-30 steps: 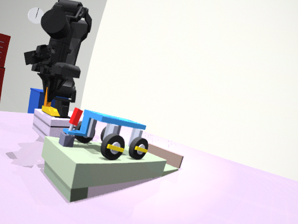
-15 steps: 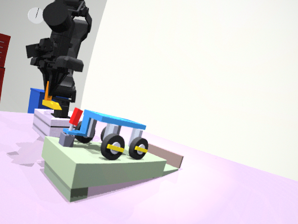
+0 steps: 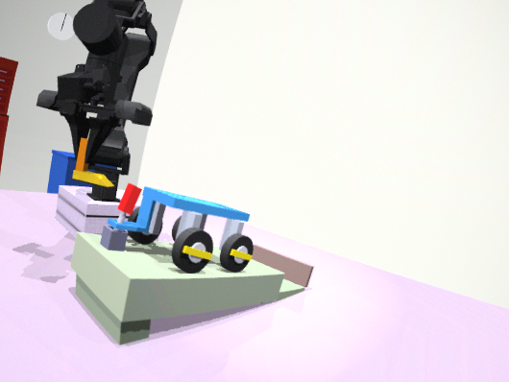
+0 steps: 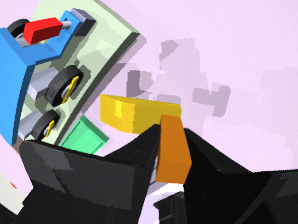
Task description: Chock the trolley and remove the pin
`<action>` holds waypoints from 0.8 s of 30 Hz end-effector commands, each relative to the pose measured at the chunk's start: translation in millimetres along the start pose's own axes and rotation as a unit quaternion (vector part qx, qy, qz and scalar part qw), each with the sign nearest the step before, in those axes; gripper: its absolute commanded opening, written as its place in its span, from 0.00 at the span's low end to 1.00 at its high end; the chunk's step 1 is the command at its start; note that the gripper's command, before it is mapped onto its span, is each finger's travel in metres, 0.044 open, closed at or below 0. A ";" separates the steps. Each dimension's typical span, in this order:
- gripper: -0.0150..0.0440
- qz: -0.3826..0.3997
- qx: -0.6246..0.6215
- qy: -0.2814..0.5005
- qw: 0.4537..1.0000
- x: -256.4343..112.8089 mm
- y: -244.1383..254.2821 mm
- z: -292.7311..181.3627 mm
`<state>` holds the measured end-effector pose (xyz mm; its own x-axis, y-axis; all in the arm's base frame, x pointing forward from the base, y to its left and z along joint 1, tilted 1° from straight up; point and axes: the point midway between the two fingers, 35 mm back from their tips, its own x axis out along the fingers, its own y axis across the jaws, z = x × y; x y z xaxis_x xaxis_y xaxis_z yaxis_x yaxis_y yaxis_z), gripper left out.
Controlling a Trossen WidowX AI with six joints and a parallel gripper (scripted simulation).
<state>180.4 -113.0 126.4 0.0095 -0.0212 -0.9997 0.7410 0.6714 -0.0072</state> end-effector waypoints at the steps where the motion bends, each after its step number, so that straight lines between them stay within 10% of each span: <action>1: 0.25 -0.001 -0.075 0.000 0.997 -0.3 -0.3 -0.1; 24: 0.25 -0.001 -0.443 0.001 0.896 -0.2 -0.3 -0.1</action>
<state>180.4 -113.0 126.4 0.0095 -0.0212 -0.9997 0.0278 0.9994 -0.0209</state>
